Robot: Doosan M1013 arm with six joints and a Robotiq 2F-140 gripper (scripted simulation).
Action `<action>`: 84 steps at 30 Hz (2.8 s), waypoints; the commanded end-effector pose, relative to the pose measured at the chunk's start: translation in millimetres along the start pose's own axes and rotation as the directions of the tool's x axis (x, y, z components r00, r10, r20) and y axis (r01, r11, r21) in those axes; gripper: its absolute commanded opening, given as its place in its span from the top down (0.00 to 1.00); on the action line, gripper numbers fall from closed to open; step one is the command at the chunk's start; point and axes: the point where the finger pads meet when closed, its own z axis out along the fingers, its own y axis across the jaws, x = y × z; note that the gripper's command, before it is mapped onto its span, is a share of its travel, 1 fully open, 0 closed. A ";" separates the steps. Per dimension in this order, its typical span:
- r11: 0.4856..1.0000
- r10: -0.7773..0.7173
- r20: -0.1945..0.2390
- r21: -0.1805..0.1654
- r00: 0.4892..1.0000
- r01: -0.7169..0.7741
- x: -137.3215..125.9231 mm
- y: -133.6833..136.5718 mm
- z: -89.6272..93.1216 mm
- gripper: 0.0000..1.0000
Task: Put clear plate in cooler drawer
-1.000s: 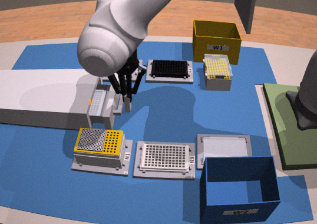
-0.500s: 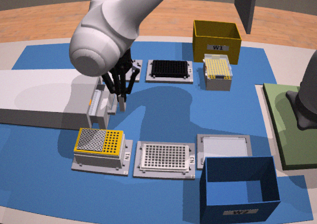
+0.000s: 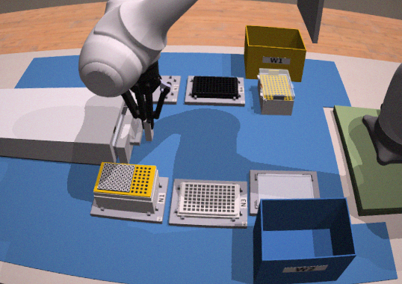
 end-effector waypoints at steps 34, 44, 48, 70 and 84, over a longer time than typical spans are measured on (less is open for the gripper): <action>1.000 0.000 0.000 0.000 1.000 0.000 0.0 14.7 -0.1 1.00; 1.000 0.000 0.000 0.000 1.000 0.000 0.0 14.7 -0.1 1.00; 1.000 0.000 0.000 0.000 1.000 0.000 0.0 14.7 -0.1 1.00; 1.000 0.000 0.000 0.000 1.000 0.000 0.0 1.4 -0.1 1.00; 1.000 0.000 0.000 0.000 1.000 0.000 0.0 -14.6 -0.1 1.00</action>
